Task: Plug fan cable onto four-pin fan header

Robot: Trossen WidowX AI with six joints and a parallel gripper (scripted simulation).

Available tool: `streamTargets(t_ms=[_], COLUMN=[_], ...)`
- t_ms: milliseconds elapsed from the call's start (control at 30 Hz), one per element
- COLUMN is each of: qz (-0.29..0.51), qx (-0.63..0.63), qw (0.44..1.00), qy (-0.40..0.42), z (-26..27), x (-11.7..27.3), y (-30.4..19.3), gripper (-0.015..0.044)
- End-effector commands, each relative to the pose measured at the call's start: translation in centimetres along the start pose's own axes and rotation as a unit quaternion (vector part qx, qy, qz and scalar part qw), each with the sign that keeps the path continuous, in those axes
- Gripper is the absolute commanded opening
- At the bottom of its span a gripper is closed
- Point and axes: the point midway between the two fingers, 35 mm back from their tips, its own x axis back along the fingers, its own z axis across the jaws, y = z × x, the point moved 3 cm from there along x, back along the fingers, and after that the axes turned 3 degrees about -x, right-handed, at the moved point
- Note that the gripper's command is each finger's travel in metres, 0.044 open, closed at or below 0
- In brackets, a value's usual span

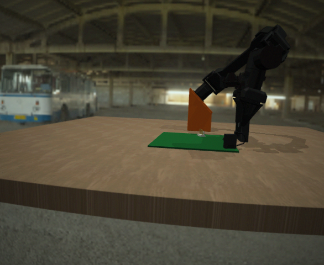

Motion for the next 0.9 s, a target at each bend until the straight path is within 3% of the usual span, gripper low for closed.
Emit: streamTargets(t_ms=[0, 200, 233, 367, 700, 867], qz=[0.055, 0.109, 0.075, 0.075, 0.105, 0.107], qx=[-0.010, -0.021, -0.017, -0.015, 0.104, 0.112], qw=[0.998, 0.994, 0.997, 0.997, 0.989, 0.988], qy=[-0.003, -0.001, -0.001, -0.001, 0.012, 0.014], z=[0.3, 0.7, 0.5, 0.6, 3.7, 3.8], x=[1.0, 2.2, 1.5, 1.6, 8.0, 8.5], y=[0.1, 0.3, 0.3, 0.4, 6.3, 6.8], gripper=[0.0440, 0.0440, 0.0440, 0.0440, 0.0440, 0.0440])
